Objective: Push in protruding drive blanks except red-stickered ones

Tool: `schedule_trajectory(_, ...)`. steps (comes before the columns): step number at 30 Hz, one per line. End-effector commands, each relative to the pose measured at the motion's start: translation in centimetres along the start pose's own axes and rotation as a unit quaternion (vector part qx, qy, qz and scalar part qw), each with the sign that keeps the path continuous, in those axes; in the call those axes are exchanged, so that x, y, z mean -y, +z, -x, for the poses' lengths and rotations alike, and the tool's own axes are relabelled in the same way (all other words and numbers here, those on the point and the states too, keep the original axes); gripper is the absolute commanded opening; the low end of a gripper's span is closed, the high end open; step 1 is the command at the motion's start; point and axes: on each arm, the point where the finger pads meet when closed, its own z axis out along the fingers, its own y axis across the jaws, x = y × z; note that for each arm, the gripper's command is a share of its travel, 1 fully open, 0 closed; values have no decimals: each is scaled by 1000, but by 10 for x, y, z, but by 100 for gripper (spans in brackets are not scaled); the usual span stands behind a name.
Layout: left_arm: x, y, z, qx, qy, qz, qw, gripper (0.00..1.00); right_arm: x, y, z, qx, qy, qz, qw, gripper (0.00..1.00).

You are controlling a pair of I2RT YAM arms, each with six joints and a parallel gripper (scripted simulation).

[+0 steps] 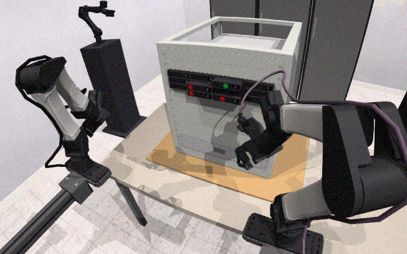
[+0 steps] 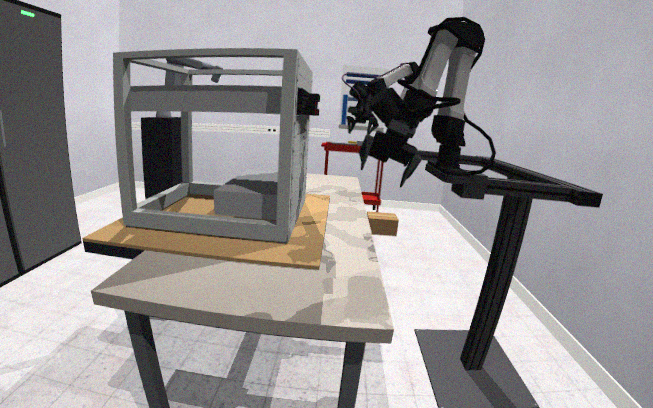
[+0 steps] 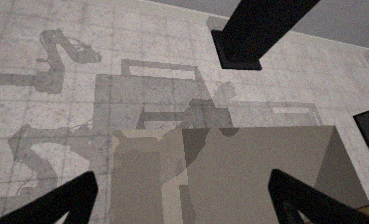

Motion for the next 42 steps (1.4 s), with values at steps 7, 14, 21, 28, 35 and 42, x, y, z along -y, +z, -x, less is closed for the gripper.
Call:
schedule_trajectory(7,8,-56,-5,54,45,-53,996,100,7,-20,28,105,54,-88,989,100)
schedule_trajectory(14,37,-109,-18,83,80,-143,983,100,8,-41,47,189,87,-146,967,100)
schedule_trajectory(21,54,-148,-34,98,116,-207,966,100,8,-55,59,246,107,-182,946,100)
schedule_trajectory(28,89,-216,-67,118,200,-320,918,100,6,-70,75,311,131,-222,915,100)
schedule_trajectory(35,116,-296,-96,129,246,-421,864,100,3,-85,89,370,152,-254,881,100)
schedule_trajectory(42,128,-348,-115,132,278,-485,818,100,-3,-103,104,434,170,-285,838,100)
